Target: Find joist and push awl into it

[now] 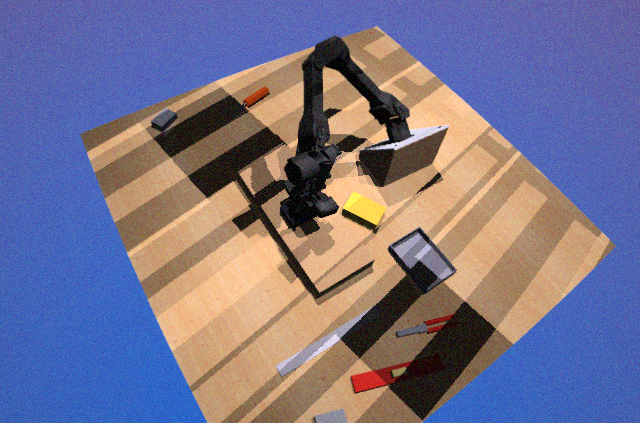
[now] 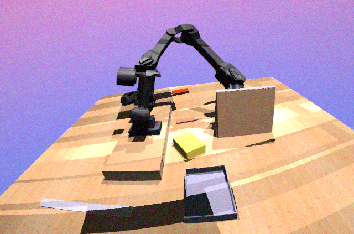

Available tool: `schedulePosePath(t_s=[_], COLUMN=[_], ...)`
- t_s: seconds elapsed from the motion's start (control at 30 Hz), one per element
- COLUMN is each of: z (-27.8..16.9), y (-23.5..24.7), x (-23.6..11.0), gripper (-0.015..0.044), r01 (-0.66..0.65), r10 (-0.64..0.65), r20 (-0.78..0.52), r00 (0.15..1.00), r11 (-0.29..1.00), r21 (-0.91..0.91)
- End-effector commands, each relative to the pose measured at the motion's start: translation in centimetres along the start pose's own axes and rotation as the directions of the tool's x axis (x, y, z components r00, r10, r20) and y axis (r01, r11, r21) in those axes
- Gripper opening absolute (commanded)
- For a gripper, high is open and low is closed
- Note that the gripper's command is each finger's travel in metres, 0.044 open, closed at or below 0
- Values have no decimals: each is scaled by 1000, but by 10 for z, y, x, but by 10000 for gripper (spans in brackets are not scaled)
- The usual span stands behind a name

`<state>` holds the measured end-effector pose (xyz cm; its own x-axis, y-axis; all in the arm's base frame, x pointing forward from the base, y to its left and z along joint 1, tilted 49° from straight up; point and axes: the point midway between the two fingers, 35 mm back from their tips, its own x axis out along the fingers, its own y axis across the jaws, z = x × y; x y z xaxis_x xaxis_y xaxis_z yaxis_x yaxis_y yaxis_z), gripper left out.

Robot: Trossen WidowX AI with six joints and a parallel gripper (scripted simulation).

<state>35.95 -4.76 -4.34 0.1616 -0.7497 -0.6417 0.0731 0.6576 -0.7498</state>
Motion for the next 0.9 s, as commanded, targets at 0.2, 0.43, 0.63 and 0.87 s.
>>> schedulePosePath(t_s=[0.2,0.43,0.63,0.87], z=[0,0,0,0], y=[16,26,35,45], x=[0,0,0,-1], gripper=[0,0,0,0], r01=[-5,-6,-6,-7], r10=[6,6,6,7], r20=[-1,-1,-1,-1], r00=[1000,1000,1000,1000], r11=[1000,1000,1000,1000], r21=[1,1,1,2])
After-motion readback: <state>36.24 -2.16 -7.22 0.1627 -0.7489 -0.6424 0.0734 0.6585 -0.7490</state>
